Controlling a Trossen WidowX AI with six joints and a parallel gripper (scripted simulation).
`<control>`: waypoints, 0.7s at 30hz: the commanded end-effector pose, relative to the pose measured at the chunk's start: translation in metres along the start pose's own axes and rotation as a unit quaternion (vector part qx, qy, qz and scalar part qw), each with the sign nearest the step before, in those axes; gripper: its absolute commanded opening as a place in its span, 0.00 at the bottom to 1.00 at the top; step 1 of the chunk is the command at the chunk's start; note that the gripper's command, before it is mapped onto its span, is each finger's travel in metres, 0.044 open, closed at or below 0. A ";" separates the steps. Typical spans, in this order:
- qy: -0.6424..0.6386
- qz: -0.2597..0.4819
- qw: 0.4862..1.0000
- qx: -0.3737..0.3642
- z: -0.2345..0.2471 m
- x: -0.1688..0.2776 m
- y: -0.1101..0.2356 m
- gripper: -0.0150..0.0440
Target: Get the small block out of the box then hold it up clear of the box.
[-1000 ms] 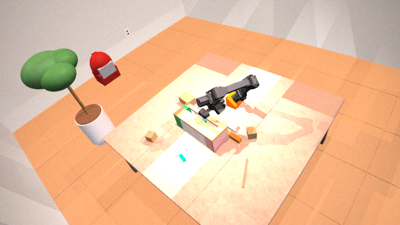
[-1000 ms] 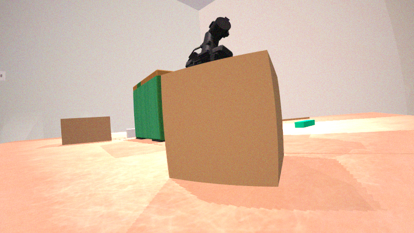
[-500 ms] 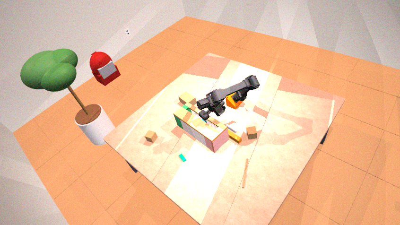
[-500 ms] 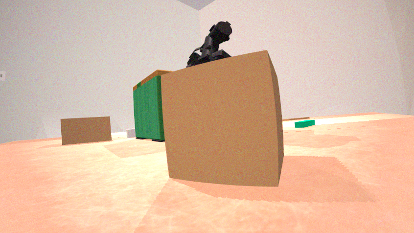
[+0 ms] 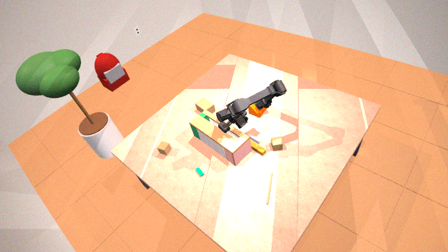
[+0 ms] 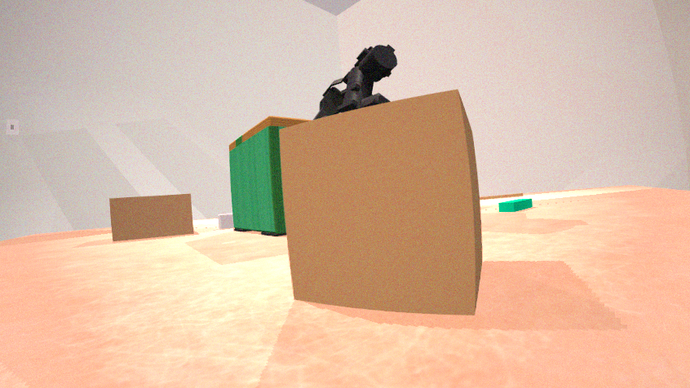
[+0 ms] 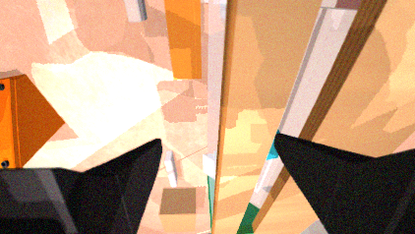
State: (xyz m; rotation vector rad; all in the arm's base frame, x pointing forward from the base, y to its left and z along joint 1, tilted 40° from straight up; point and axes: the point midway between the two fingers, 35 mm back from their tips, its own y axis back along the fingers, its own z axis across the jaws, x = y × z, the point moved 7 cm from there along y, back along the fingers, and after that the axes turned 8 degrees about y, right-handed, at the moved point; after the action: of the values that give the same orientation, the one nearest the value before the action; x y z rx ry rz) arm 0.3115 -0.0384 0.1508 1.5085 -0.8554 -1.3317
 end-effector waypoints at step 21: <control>0.000 -0.001 1.000 0.000 0.000 -0.012 -0.031 0.93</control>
State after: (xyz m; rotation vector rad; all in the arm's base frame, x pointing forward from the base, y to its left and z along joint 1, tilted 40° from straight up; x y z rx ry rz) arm 0.3063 -0.0166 0.1253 1.5087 -0.8536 -1.3347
